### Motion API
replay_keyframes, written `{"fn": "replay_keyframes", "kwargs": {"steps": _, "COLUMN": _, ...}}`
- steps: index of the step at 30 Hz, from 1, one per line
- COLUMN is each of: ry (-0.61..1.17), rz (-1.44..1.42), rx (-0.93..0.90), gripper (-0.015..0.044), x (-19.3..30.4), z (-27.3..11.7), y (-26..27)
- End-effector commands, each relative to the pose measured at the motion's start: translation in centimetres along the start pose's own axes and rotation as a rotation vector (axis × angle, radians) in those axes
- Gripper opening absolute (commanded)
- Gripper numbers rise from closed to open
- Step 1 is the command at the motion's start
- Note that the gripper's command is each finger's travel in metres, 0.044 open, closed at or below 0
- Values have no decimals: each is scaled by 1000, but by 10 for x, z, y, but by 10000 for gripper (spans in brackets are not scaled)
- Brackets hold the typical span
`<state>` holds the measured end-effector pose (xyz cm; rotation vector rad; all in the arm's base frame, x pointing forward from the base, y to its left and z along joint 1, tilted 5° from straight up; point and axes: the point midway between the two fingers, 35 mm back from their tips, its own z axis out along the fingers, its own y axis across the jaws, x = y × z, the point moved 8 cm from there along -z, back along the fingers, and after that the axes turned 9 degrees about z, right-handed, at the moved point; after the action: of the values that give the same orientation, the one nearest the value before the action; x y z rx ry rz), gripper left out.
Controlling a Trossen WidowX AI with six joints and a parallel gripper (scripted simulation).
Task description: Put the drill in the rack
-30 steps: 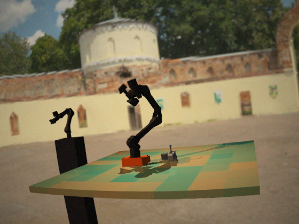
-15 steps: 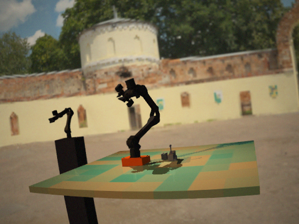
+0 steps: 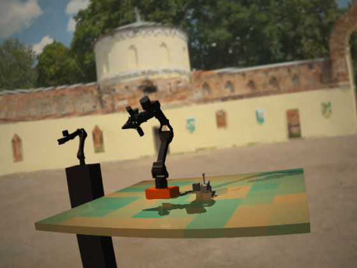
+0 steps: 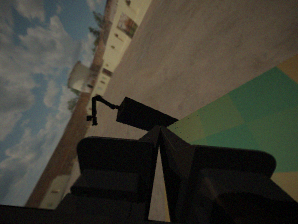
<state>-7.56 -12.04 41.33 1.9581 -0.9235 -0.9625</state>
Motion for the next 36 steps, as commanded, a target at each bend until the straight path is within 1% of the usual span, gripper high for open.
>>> {"fn": "replay_keyframes", "kwargs": {"steps": 1, "ry": 205, "rz": -22, "rx": 54, "gripper": 0, "x": 47, "z": 0, "y": -6}}
{"fn": "replay_keyframes", "kwargs": {"steps": 8, "ry": 542, "rz": -96, "rx": 216, "gripper": 0, "x": 130, "z": -28, "y": -35}}
{"fn": "replay_keyframes", "kwargs": {"steps": 12, "ry": 676, "rz": -182, "rx": 310, "gripper": 0, "x": 166, "z": -55, "y": -62}}
{"fn": "replay_keyframes", "kwargs": {"steps": 16, "ry": 773, "rz": -275, "rx": 403, "gripper": 0, "x": 192, "z": -84, "y": -93}}
{"fn": "replay_keyframes", "kwargs": {"steps": 19, "ry": 823, "rz": -321, "rx": 484, "gripper": 0, "x": 204, "z": -104, "y": -115}}
{"fn": "replay_keyframes", "kwargs": {"steps": 24, "ry": 878, "rz": -435, "rx": 672, "gripper": 0, "x": 216, "z": -146, "y": -169}}
{"fn": "replay_keyframes", "kwargs": {"steps": 27, "ry": 874, "rz": -513, "rx": 781, "gripper": 0, "x": 214, "z": -171, "y": -204}}
{"fn": "replay_keyframes", "kwargs": {"steps": 31, "ry": 827, "rz": -624, "rx": 912, "gripper": 0, "x": 202, "z": -200, "y": -252}}
{"fn": "replay_keyframes", "kwargs": {"steps": 33, "ry": 802, "rz": -659, "rx": 948, "gripper": 0, "x": 196, "z": -208, "y": -266}}
{"fn": "replay_keyframes", "kwargs": {"steps": 36, "ry": 799, "rz": -663, "rx": 952, "gripper": 0, "x": 196, "z": -209, "y": -268}}
